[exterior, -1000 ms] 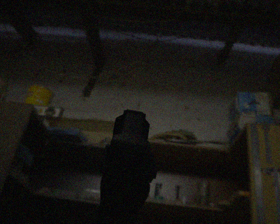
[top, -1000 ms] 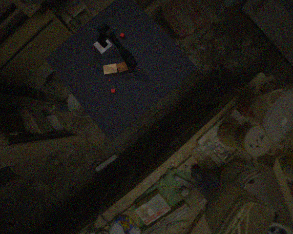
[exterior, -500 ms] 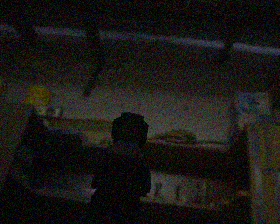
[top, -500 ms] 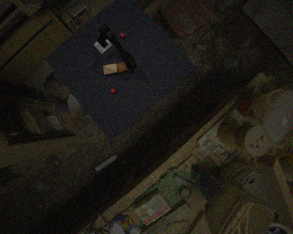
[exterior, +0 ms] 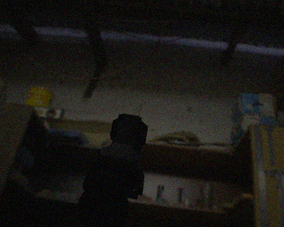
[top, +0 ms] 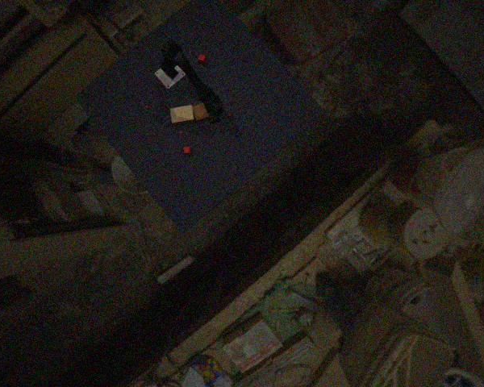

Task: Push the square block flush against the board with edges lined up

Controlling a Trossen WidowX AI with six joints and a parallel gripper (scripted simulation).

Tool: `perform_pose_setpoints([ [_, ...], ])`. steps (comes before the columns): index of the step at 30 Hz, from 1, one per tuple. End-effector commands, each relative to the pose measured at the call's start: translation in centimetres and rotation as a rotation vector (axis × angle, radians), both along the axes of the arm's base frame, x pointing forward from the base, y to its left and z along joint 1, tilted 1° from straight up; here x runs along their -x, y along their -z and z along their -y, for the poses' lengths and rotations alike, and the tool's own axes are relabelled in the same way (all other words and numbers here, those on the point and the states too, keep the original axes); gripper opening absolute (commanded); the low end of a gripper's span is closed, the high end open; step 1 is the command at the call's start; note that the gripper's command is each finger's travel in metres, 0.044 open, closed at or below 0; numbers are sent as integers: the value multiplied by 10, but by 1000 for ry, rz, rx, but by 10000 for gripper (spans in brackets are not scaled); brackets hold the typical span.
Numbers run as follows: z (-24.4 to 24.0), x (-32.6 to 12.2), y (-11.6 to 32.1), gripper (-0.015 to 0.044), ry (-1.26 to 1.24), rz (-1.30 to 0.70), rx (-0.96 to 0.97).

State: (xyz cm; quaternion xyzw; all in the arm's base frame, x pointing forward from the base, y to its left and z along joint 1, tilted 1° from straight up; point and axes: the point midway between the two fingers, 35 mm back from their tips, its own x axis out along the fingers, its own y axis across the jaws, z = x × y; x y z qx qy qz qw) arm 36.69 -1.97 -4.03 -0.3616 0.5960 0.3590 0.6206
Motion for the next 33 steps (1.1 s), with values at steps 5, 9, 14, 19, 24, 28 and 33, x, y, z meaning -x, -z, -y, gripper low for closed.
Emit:
perform_pose_setpoints([
  [5, 12, 7, 0, 0, 2, -3, 5],
  [9, 16, 8, 0, 0, 2, -4, 6],
  [14, 21, 11, 0, 0, 2, -4, 6],
  [19, 25, 13, 0, 0, 2, -4, 6],
  [24, 26, 13, 0, 0, 2, -4, 6],
  [28, 22, 10, 0, 0, 2, -4, 6],
  [33, 15, 5, -1, 0, 2, -3, 5],
])
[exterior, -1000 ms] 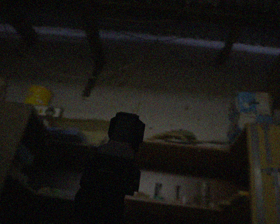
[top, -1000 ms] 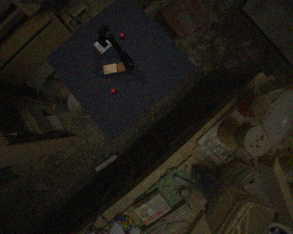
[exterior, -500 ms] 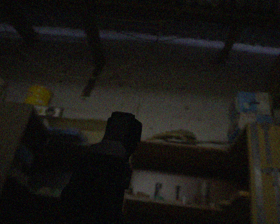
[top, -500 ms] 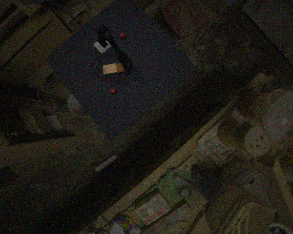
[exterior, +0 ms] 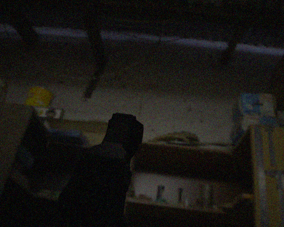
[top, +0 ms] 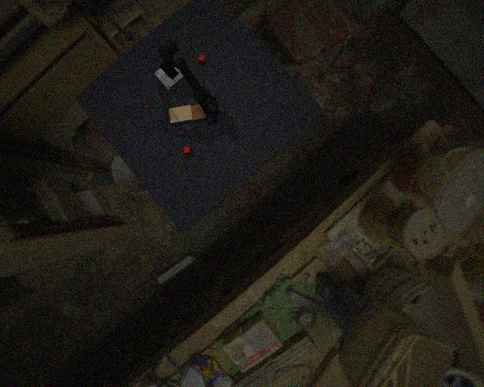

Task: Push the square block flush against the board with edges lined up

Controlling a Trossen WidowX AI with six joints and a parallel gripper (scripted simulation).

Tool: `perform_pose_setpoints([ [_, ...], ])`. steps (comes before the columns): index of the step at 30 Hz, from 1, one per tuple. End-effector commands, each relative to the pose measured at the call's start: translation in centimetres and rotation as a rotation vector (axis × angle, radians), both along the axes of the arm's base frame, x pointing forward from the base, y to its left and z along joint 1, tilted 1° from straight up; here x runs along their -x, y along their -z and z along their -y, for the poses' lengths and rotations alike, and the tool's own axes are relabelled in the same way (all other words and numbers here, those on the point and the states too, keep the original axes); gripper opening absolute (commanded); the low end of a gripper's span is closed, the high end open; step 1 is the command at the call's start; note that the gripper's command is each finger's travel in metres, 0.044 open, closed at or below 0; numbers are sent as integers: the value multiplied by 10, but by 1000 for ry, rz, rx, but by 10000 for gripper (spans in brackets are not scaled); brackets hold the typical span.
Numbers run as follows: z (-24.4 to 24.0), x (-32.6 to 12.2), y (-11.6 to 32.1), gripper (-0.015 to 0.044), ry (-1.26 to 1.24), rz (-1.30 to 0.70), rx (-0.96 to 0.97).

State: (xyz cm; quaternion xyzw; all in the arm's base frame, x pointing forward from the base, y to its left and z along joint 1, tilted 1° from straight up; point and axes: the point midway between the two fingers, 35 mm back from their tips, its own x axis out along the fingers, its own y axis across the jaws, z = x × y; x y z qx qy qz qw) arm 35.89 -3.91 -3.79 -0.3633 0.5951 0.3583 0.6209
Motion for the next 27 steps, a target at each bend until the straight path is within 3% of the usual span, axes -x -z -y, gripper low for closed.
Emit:
perform_pose_setpoints([
  [1, -6, -4, 2, 0, 4, -7, 3],
  [27, -37, -21, -4, 0, -2, 0, -3],
])
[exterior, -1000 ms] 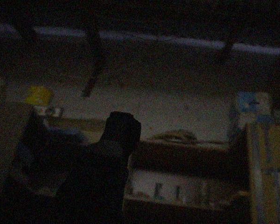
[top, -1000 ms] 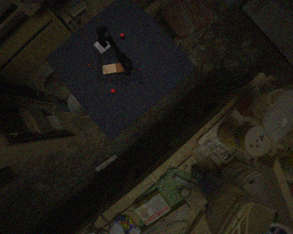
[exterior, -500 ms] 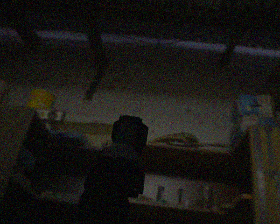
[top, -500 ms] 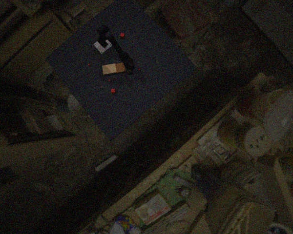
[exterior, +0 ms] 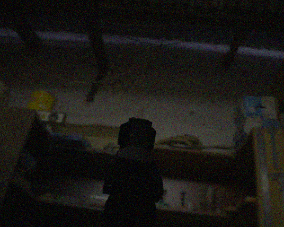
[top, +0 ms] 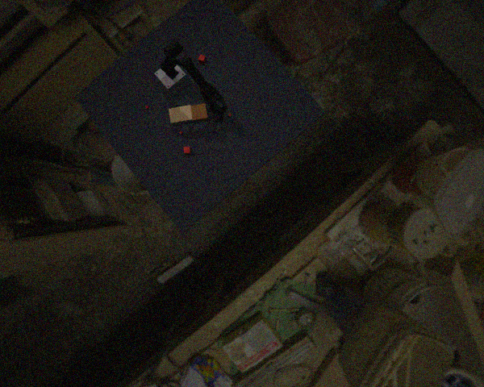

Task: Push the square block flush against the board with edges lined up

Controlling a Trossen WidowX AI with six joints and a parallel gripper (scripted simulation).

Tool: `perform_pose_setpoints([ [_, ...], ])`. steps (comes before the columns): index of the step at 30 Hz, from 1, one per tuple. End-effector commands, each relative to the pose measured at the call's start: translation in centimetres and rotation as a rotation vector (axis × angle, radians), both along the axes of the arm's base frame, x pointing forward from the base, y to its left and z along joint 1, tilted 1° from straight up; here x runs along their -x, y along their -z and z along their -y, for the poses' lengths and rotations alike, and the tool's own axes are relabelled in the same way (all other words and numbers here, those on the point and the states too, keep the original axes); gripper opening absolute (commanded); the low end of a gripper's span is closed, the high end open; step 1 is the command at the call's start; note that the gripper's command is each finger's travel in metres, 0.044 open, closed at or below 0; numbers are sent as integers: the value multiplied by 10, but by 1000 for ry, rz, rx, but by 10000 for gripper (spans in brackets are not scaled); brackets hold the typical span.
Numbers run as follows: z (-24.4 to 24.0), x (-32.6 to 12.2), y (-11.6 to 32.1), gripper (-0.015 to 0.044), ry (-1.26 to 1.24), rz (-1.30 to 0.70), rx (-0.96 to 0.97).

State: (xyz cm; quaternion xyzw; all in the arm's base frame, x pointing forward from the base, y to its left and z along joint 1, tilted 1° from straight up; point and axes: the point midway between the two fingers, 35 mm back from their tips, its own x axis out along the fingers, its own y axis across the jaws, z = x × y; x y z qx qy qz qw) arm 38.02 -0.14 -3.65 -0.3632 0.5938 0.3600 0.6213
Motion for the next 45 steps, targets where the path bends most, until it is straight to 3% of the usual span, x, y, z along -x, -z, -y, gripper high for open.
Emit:
perform_pose_setpoints([
  [1, 1, 0, -12, 0, 2, -1, 1],
  [5, 2, 2, -53, 0, 6, -5, 4],
  [14, 3, 1, -48, 0, 27, -5, 0],
  [45, 78, 13, -50, 0, 1095, -18, -28],
])
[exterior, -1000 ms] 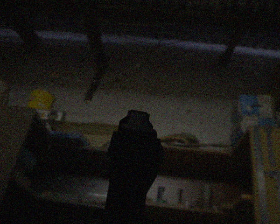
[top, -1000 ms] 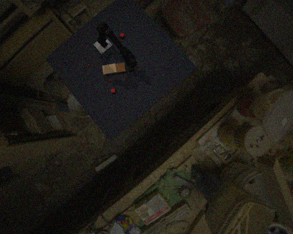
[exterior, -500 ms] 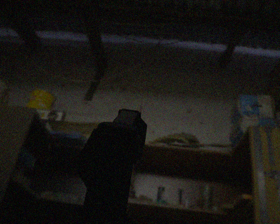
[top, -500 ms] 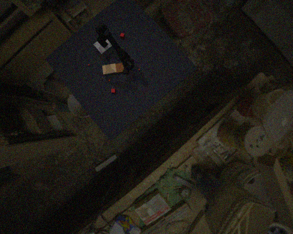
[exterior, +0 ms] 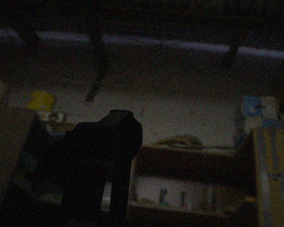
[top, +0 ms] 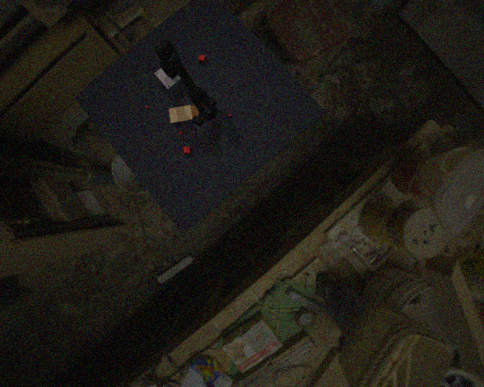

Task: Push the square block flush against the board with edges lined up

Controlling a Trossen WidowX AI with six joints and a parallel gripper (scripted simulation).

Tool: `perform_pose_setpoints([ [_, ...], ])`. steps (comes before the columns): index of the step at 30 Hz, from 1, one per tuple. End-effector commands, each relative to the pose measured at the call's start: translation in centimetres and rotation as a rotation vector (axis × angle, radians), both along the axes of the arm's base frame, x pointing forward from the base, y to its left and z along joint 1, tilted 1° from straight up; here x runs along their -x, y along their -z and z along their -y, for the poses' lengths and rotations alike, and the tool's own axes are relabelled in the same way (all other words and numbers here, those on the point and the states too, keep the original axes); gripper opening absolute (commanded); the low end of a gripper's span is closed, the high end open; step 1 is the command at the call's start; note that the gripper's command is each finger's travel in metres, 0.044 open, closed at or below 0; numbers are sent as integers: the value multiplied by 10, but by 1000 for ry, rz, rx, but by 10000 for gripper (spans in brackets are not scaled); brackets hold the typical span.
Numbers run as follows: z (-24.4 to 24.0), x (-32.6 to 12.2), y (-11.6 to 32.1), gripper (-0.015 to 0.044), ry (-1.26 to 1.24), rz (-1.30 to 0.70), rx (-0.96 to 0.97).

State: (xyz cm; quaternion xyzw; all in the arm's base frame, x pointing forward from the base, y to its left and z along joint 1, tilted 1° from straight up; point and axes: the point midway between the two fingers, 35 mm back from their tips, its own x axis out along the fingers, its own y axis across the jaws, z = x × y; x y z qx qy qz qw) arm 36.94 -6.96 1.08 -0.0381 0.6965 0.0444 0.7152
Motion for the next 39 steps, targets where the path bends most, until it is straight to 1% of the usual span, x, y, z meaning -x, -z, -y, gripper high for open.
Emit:
perform_pose_setpoints([
  [1, 12, 3, -3, 0, 174, 2, -1],
  [20, 54, 17, -4, 0, 808, -3, -14],
  [27, 54, 18, -4, 0, 814, -3, -14],
  [29, 55, 17, 8, 0, 814, -3, -14],
  [32, 54, 16, 48, 0, 814, -3, -14],
  [39, 54, 16, 51, 0, 814, -3, -14],
])
